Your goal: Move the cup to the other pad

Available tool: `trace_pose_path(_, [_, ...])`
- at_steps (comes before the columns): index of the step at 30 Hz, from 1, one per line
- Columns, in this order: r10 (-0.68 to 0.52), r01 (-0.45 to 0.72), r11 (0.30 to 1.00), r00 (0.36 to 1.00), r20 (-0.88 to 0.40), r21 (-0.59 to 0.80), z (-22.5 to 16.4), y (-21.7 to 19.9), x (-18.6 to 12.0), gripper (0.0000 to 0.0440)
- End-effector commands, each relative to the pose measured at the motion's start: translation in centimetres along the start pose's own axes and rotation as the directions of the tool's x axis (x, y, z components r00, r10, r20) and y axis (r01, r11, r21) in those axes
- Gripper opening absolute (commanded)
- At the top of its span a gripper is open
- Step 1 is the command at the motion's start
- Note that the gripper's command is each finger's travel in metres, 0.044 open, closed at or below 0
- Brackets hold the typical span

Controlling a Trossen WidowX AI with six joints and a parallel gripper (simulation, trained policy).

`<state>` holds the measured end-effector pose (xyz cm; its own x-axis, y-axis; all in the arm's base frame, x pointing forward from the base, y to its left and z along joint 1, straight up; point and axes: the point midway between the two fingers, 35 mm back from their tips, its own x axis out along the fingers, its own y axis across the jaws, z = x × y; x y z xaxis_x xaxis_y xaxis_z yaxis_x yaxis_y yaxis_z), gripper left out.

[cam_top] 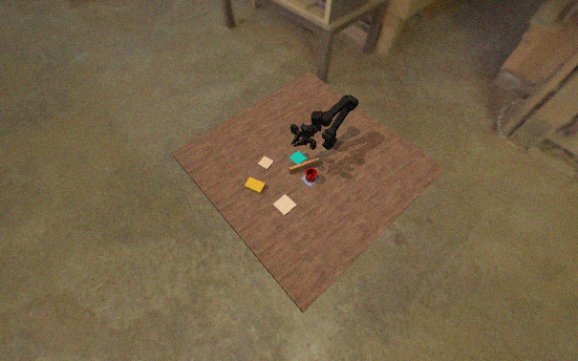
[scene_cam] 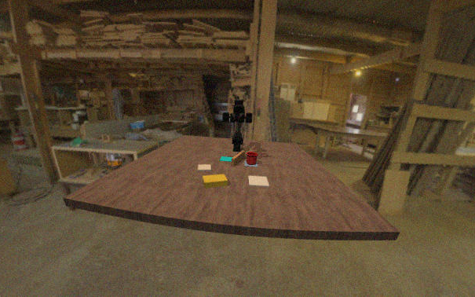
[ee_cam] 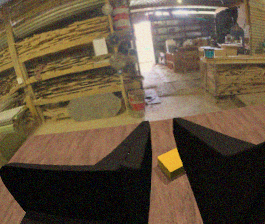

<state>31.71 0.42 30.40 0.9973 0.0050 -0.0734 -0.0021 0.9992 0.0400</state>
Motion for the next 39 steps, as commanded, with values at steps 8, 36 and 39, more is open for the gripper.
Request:
trace_pose_path(8, [0.044,-0.038,0.997,0.995,-0.09,0.068,0.2,1.4,0.8,0.0102])
trace_pose_path(36, [0.141,-0.007,0.951,0.899,-0.415,0.308,-1.0,5.7,1.8,0.0091])
trace_pose_path(39, [0.148,0.011,0.943,0.881,-0.45,0.332,-1.2,6.2,1.8,0.0094])
